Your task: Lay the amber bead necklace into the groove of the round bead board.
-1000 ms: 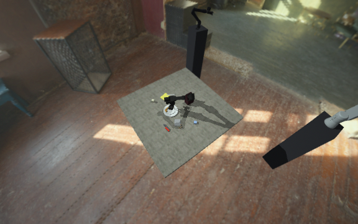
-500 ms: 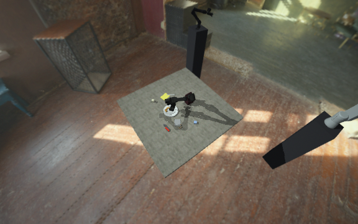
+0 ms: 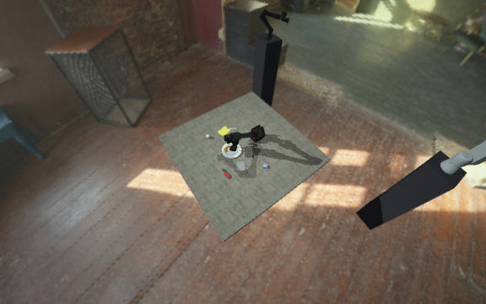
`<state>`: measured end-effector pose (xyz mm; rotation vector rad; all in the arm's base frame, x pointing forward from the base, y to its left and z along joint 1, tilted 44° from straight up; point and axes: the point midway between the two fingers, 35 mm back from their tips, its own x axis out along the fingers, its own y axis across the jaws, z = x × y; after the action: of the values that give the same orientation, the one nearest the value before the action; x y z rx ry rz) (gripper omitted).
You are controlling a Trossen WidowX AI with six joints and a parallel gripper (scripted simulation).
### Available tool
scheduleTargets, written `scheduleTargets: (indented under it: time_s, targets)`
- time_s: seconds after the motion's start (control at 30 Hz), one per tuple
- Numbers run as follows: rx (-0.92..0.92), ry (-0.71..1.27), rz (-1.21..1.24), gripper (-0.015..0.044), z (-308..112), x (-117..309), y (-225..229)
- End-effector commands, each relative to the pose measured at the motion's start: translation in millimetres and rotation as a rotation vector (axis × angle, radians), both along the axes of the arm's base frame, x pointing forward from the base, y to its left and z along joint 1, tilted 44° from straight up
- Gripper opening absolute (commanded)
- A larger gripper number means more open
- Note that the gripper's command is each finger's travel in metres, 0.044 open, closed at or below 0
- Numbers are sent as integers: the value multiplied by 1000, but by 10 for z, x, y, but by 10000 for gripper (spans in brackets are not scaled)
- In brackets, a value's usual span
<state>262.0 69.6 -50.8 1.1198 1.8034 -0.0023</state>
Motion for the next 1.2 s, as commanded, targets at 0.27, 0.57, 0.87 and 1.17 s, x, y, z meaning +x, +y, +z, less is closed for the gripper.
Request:
scheduleTargets:
  time_s: [0.27, 0.57, 0.87, 1.17]
  targets:
    - [2, 8, -2, 440, 17, -8, -14]
    - [4, 6, -5, 440, 73, 0, -68]
    - [4, 6, -5, 440, 73, 0, -68]
    - [4, 6, -5, 440, 73, 0, -68]
